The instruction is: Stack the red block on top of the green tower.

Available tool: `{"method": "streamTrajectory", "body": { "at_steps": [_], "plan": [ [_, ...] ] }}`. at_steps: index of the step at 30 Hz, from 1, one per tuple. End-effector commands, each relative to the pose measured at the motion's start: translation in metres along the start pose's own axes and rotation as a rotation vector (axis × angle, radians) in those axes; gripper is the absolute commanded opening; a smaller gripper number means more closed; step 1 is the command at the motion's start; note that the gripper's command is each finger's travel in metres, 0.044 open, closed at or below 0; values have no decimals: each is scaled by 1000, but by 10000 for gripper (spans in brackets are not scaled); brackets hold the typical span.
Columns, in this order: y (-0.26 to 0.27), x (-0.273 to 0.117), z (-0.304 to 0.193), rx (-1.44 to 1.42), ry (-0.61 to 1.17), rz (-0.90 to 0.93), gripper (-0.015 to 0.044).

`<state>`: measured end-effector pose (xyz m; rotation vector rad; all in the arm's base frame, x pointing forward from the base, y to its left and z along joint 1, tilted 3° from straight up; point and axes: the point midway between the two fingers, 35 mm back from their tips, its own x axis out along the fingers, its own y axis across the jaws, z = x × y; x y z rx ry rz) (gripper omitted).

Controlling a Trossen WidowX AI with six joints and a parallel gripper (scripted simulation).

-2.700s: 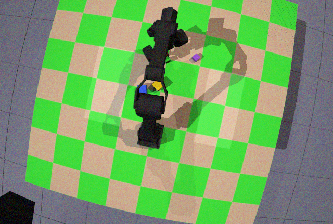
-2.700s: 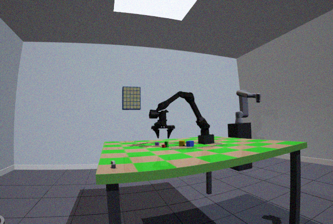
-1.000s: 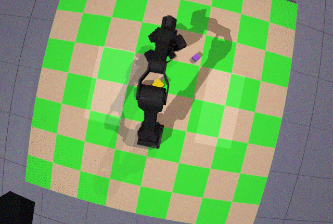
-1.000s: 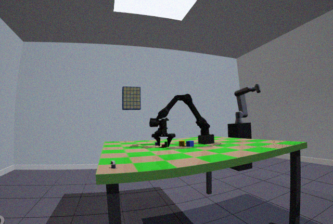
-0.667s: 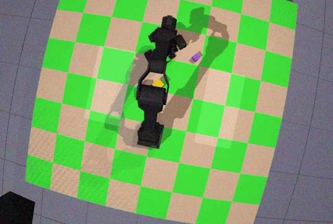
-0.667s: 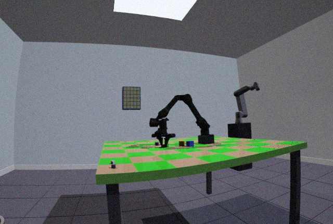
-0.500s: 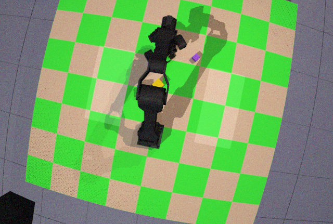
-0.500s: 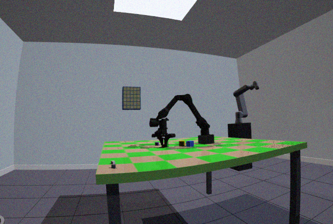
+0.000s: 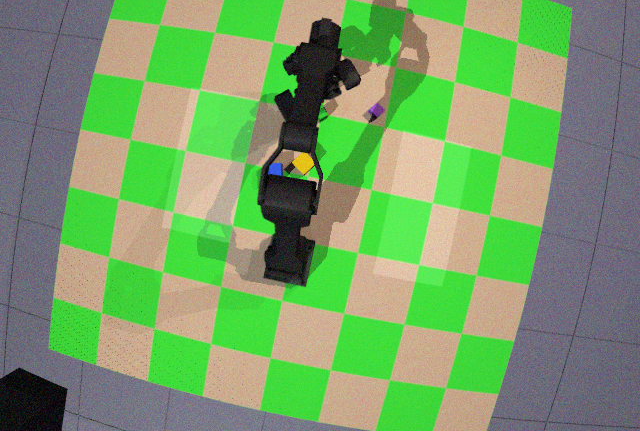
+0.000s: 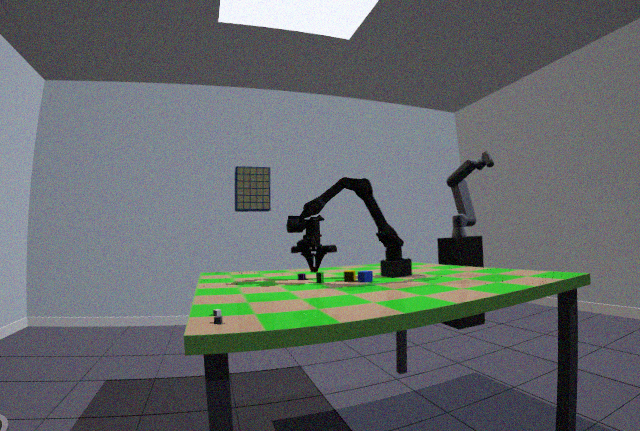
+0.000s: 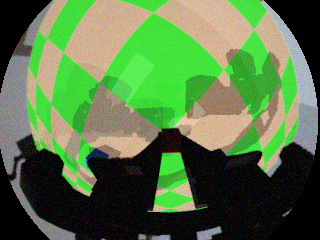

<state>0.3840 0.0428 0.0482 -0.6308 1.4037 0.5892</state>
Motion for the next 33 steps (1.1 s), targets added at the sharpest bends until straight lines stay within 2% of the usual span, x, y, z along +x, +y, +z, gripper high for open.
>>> {"method": "streamTrajectory", "body": {
  "at_steps": [1,12,21,33],
  "plan": [
    [0,-21,0,-2,-3,-6,0],
    [0,-72,0,-2,-3,-6,0],
    [0,-73,0,-2,-3,-6,0],
    [8,-71,-30,-3,-1,-6,0]
  ]
}}
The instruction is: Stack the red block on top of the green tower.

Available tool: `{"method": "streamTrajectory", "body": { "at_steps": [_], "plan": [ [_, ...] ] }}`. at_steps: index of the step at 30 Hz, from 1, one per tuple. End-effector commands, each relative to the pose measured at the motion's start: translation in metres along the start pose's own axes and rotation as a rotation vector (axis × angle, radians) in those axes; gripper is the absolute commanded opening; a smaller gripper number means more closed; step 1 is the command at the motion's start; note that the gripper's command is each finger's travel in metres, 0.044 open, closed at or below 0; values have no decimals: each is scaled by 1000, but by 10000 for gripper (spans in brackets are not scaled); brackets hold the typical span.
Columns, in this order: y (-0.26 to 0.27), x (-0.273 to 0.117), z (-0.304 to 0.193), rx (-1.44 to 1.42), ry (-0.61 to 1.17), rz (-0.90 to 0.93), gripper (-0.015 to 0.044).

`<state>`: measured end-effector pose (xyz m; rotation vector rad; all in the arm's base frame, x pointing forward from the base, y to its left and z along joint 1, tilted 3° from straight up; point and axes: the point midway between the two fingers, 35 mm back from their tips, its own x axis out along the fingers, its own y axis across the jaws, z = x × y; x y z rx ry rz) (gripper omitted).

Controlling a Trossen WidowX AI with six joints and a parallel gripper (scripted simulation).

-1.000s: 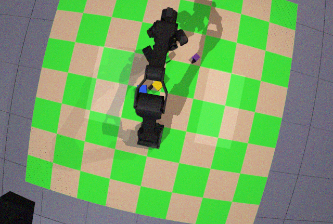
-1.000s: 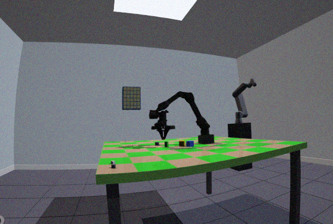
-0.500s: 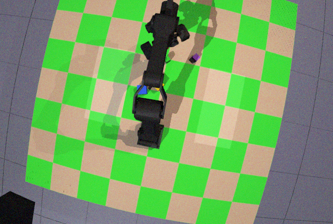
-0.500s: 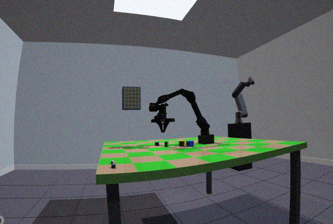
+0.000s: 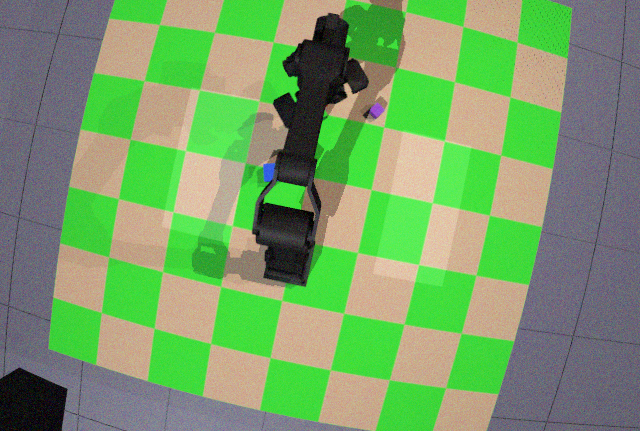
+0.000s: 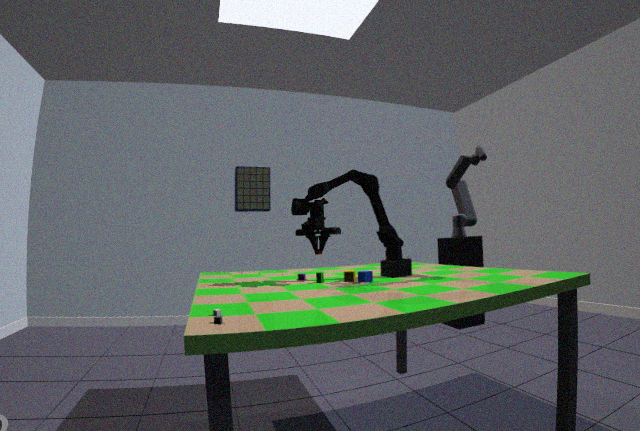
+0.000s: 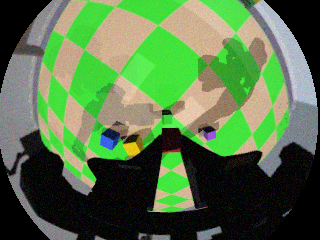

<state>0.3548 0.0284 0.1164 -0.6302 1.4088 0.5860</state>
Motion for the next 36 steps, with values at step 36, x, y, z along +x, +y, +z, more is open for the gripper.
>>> {"method": "streamTrajectory", "body": {
  "at_steps": [36],
  "plan": [
    [0,75,-3,-5,-5,-6,0]
  ]
}}
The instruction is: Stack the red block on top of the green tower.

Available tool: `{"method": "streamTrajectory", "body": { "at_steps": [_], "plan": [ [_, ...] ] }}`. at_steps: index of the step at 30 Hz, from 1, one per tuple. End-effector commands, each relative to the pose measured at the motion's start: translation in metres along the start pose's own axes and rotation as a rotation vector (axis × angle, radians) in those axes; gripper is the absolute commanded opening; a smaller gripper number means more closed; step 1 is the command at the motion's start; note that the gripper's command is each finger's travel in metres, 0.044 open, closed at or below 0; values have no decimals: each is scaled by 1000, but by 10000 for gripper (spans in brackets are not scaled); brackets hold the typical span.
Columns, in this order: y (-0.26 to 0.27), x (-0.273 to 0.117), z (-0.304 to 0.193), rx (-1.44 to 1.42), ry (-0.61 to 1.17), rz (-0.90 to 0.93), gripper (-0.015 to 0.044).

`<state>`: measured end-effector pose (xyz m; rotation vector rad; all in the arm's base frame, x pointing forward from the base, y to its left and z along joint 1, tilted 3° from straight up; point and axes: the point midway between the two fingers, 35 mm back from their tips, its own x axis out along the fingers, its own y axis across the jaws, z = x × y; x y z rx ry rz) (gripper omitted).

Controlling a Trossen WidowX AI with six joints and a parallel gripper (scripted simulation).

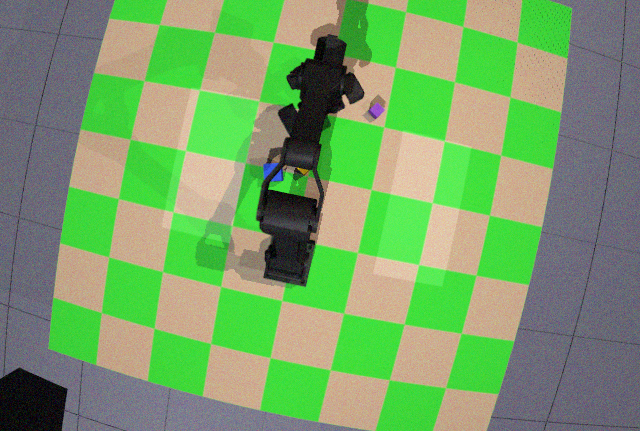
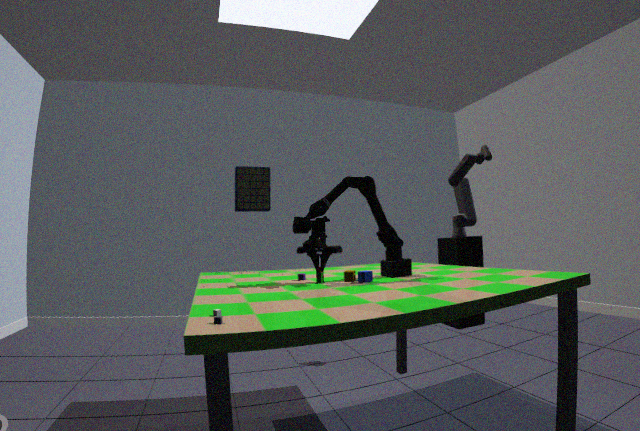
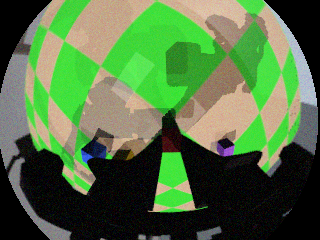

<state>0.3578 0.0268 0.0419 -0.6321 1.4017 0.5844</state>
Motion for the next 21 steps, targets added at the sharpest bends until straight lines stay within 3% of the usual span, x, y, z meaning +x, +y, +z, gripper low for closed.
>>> {"method": "streamTrajectory", "body": {
  "at_steps": [1,21],
  "plan": [
    [0,0,0,-4,0,-1,0],
    [0,-1,0,-4,0,-1,0]
  ]
}}
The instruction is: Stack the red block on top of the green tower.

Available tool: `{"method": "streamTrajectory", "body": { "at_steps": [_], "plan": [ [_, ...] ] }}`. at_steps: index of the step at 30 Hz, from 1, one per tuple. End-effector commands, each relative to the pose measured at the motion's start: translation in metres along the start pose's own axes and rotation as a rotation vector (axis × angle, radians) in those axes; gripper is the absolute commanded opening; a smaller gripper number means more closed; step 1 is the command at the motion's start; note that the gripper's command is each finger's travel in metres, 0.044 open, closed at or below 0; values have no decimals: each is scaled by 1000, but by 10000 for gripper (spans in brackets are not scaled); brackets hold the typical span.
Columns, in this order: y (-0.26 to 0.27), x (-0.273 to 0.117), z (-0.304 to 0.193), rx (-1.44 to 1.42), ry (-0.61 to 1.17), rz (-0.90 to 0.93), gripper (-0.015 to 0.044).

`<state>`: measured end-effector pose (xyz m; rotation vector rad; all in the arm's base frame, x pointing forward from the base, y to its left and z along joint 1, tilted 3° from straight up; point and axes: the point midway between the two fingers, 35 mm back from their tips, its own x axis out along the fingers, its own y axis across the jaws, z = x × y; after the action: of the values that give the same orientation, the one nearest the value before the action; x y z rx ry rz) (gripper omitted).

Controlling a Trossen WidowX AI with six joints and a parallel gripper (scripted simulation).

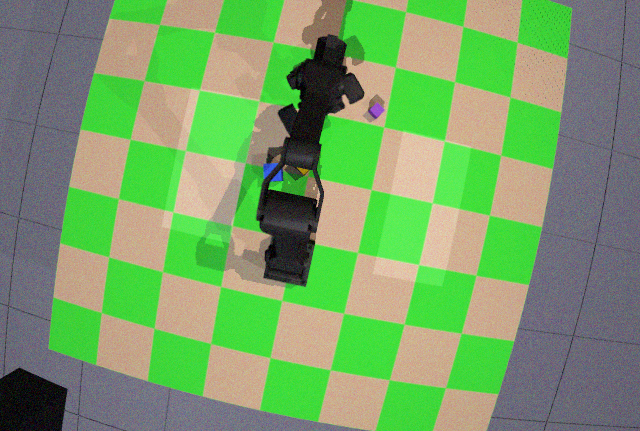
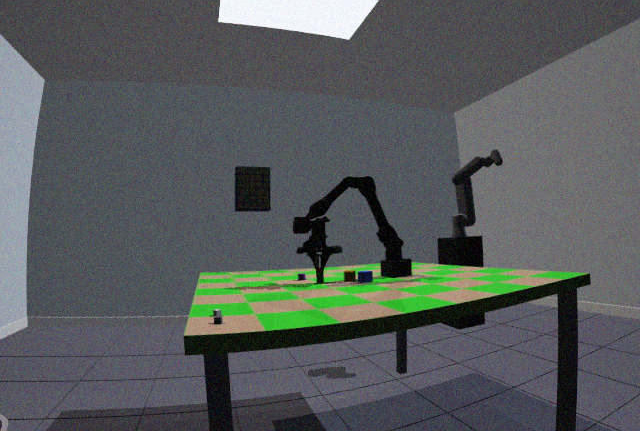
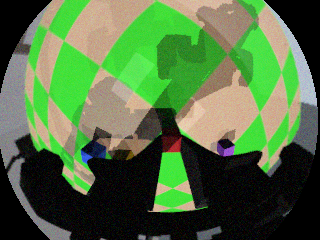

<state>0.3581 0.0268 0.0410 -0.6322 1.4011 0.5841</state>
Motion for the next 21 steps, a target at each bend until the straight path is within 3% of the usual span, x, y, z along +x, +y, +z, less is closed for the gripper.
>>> {"method": "streamTrajectory", "body": {
  "at_steps": [1,17,21],
  "plan": [
    [0,-5,0,-4,1,-1,0],
    [0,0,0,0,1,1,420],
    [0,0,0,0,1,1,440]
  ]
}}
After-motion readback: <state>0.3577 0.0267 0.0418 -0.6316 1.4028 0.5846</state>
